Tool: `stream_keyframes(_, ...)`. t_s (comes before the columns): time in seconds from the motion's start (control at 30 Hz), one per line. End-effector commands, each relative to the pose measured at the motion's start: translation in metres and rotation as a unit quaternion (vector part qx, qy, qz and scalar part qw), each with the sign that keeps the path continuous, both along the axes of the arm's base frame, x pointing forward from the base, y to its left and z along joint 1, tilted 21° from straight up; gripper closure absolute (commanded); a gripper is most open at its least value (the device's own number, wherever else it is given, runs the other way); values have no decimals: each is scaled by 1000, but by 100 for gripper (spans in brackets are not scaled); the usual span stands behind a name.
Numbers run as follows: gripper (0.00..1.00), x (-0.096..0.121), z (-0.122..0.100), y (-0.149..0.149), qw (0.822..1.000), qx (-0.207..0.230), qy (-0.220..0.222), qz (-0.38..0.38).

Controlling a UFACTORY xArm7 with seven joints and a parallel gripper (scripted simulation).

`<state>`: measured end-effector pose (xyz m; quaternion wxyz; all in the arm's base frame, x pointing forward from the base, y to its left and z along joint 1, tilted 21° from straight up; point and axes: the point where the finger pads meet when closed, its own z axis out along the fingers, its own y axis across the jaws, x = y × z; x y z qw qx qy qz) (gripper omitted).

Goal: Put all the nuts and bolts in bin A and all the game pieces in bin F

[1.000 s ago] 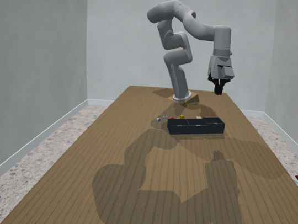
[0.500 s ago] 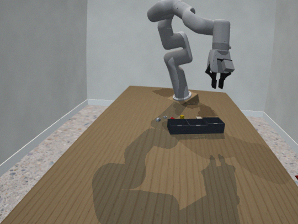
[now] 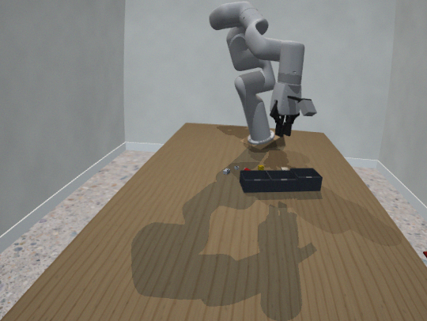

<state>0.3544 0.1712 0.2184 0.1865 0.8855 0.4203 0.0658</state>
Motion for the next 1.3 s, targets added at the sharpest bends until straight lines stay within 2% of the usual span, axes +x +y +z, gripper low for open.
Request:
stream_keyframes(0.0,70,-3,-9,-38,997,-13,17,76)
stream_keyframes(0.3,70,-12,-30,-110,980,-38,47,190)
stream_keyframes(0.37,70,-12,-30,-110,980,-38,47,190)
stream_keyframes(0.4,70,-12,-33,-118,975,-38,50,211)
stream_keyframes(0.63,70,-19,-48,-174,975,-38,50,211)
stream_keyframes(0.8,70,-20,-46,-180,975,-38,50,211)
stream_keyframes(1.27,70,-19,-48,-173,975,-38,50,211)
